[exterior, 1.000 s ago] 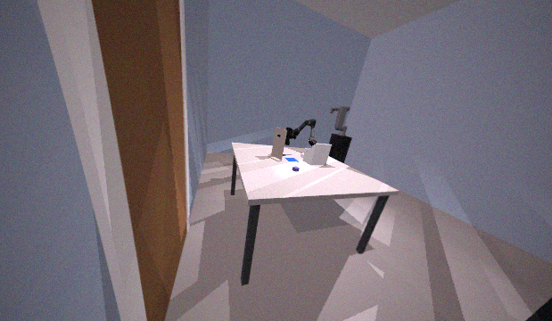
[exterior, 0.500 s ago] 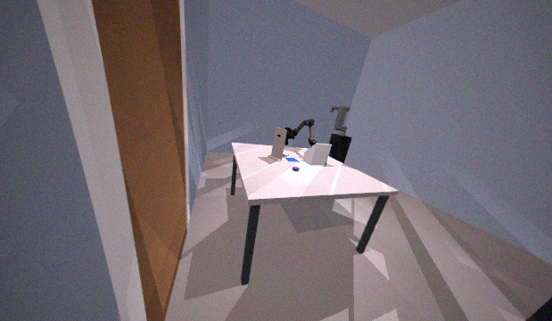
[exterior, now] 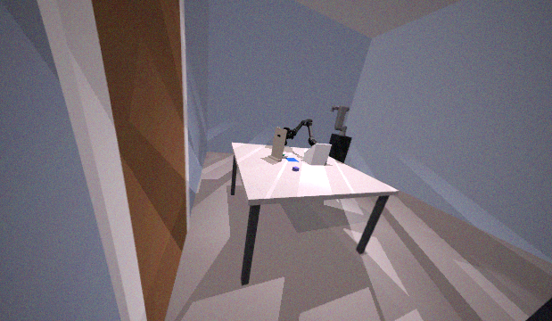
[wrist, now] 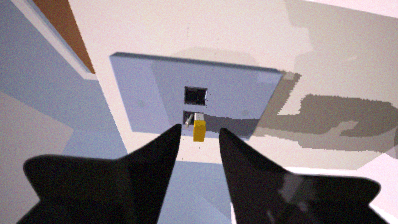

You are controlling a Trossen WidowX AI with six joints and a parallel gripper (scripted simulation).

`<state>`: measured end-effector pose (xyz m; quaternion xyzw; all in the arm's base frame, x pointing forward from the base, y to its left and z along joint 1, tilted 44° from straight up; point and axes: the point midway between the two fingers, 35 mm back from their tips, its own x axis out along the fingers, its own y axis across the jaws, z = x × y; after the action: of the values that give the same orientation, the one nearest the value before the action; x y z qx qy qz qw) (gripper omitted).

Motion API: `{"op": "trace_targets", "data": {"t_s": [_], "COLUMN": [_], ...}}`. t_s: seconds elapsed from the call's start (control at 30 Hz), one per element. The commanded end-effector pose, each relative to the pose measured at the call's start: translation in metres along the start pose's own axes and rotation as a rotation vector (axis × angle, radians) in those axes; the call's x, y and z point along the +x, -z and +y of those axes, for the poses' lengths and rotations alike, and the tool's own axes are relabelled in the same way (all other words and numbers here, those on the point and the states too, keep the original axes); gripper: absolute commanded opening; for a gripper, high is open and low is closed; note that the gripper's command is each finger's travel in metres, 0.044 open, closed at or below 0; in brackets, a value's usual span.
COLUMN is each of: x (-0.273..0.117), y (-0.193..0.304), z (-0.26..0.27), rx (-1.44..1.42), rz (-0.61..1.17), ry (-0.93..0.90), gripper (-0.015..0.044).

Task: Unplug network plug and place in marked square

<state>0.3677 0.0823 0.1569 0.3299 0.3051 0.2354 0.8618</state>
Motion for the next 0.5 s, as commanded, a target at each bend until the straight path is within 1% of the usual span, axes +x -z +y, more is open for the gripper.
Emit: {"op": "trace_targets", "data": {"t_s": [0.0,0.07,0.47], "x": [0.0021,0.0021,0.0021], "y": [-0.0048,-0.0048,-0.0048], "z": [0.0029,0.0029,0.0029], "rx": [-0.006,-0.006,-0.006], "rz": [-0.011,-0.011,-0.011], "ry": [-0.003,-0.003,-0.003], "gripper": [0.0156,0.0156,0.0076]}}
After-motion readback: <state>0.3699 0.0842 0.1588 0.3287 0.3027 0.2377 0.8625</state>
